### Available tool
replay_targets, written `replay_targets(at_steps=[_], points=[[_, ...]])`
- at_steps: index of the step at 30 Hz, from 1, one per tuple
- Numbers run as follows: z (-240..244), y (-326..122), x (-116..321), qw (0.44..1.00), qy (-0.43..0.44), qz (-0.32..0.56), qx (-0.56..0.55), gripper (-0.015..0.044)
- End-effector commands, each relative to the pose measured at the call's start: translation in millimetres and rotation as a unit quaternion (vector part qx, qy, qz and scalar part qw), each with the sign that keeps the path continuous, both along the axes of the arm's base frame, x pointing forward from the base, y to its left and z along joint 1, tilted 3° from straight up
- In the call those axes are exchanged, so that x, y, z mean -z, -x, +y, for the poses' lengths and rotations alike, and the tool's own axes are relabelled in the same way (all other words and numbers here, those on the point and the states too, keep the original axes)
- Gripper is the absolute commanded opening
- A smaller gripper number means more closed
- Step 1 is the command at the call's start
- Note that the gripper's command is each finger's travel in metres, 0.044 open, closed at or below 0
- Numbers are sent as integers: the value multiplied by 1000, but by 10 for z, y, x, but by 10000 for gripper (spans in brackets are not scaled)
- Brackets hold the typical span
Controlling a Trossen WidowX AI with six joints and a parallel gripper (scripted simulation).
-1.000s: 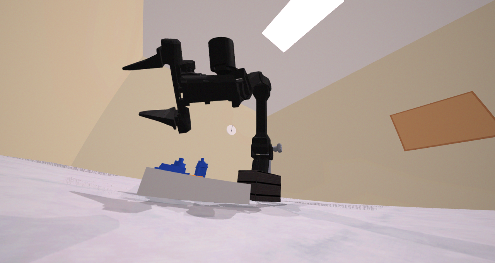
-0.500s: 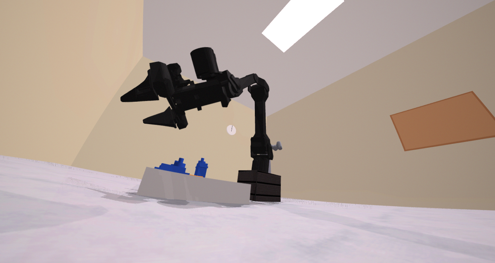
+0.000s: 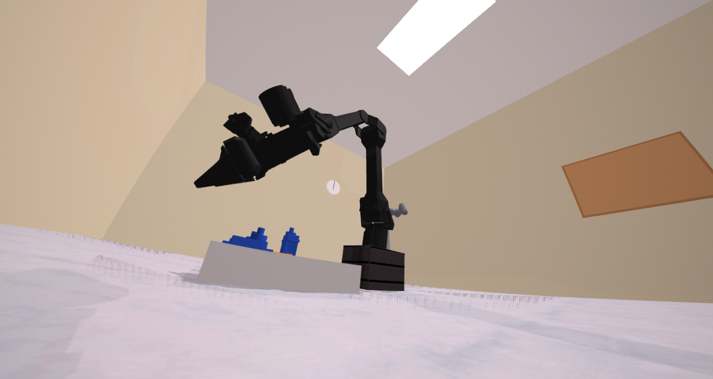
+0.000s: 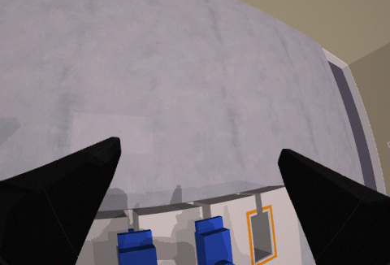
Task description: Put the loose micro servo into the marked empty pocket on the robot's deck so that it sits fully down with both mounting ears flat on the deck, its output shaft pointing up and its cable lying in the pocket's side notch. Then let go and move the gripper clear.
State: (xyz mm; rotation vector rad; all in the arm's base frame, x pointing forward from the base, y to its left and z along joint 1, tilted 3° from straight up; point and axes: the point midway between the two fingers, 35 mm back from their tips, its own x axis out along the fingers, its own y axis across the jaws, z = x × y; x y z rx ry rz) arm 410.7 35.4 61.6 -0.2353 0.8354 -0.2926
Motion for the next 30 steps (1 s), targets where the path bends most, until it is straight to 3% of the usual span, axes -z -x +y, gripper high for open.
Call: replay_targets(at_steps=[1, 15, 30], points=[[-171, 100, 18, 997, 36, 57, -46, 440], [-622, 509, 79, 949, 107, 221, -196, 440], [-955, 1077, 83, 843, 125, 348, -390, 440]])
